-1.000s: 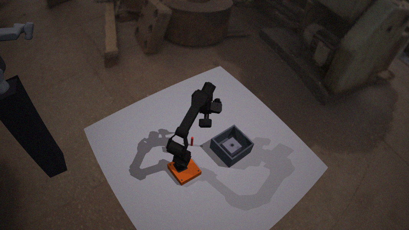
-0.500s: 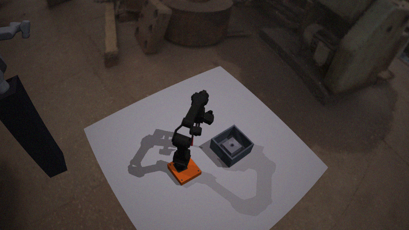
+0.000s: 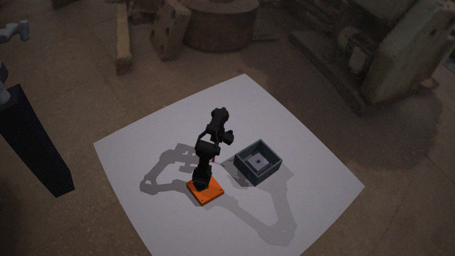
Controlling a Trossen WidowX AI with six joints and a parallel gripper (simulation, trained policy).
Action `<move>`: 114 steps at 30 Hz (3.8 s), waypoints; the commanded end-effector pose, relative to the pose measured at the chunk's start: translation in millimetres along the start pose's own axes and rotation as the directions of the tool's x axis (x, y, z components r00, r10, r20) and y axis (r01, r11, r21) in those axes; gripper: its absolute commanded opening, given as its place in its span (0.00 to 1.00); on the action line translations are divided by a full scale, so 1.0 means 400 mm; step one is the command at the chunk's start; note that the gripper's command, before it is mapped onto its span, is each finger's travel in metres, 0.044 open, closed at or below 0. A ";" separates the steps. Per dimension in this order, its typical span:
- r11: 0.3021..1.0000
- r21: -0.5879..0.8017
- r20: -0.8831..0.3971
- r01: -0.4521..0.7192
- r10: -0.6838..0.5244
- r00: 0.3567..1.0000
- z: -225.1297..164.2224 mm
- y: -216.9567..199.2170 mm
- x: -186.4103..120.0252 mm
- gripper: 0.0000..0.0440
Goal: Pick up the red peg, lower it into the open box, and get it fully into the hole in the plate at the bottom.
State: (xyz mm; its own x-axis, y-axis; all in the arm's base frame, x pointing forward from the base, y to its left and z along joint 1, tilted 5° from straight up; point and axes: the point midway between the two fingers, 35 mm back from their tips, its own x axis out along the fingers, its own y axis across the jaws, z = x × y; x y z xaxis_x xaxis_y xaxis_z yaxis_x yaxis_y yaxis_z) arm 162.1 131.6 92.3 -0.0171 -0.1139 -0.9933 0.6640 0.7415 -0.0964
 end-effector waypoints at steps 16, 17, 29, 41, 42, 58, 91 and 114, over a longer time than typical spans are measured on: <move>1.000 0.009 0.008 -0.009 0.009 1.000 -0.005 0.034 0.207 0.92; 1.000 0.008 0.007 -0.005 0.005 1.000 -0.005 0.033 0.216 0.86; 0.997 0.002 -0.012 0.079 -0.079 0.997 -0.011 0.004 0.267 0.15; 0.998 -0.032 0.052 0.060 -0.058 0.997 0.024 0.030 0.193 0.00; 0.998 -0.034 0.060 0.055 -0.053 0.997 0.029 0.032 0.182 0.00; 0.999 0.014 0.172 -0.030 0.027 0.985 0.135 0.054 -0.015 0.00; 0.960 0.260 0.293 -0.107 0.028 0.956 0.516 0.021 -0.035 0.00; 0.993 0.083 0.154 -0.087 0.074 0.985 0.594 0.013 0.112 0.19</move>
State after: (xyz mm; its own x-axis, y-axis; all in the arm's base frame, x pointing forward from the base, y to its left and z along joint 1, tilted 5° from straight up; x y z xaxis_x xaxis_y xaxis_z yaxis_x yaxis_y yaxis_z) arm 345.2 -26.8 74.5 0.1767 -0.1851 -0.9667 0.7431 0.6692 0.0077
